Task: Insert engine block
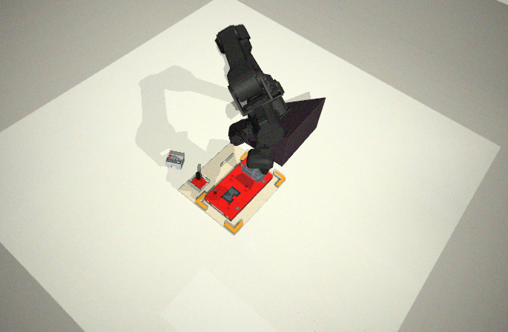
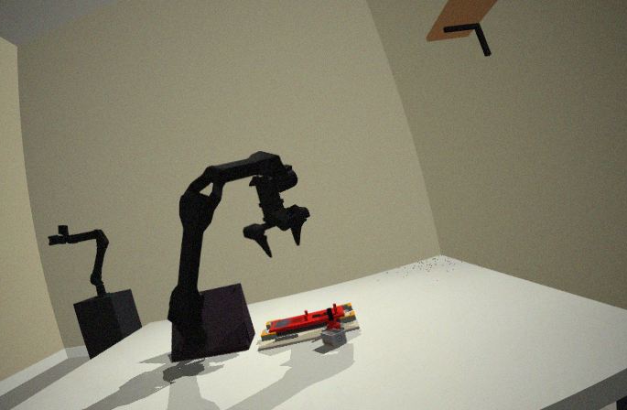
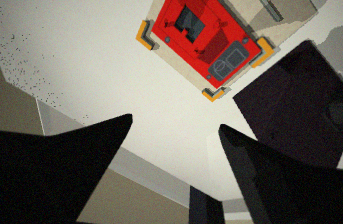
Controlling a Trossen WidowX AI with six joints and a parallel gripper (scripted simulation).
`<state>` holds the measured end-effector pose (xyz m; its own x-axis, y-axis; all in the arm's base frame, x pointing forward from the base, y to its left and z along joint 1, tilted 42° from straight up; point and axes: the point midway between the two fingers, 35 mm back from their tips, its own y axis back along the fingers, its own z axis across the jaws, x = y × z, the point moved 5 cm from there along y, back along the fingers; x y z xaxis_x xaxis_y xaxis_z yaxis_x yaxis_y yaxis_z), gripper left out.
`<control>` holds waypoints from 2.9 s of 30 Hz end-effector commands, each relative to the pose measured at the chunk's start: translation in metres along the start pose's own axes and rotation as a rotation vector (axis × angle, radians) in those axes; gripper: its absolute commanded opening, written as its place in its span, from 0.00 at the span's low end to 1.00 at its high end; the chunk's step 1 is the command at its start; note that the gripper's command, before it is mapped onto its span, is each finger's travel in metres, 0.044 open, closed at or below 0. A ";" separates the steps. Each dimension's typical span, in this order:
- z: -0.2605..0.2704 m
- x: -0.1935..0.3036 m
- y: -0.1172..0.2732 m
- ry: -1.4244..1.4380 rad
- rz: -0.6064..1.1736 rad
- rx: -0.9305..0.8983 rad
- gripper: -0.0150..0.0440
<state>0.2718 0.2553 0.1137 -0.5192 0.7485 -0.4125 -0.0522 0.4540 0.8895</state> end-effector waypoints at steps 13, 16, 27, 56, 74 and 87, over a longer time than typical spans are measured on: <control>-0.055 -0.243 -0.011 -0.081 -0.179 0.078 1.00; -0.070 -0.267 -0.013 -0.072 -0.206 0.112 1.00; -0.078 -0.284 -0.052 -0.067 -0.216 0.124 1.00; -0.091 -0.301 -0.116 -0.068 -0.221 0.126 1.00; -0.092 -0.302 -0.120 -0.068 -0.222 0.126 0.44; -0.086 -0.298 -0.100 -0.049 -0.220 0.124 0.25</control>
<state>0.3558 -0.0628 0.1562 -0.4631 0.6509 -0.6016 -0.0424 0.6618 0.7485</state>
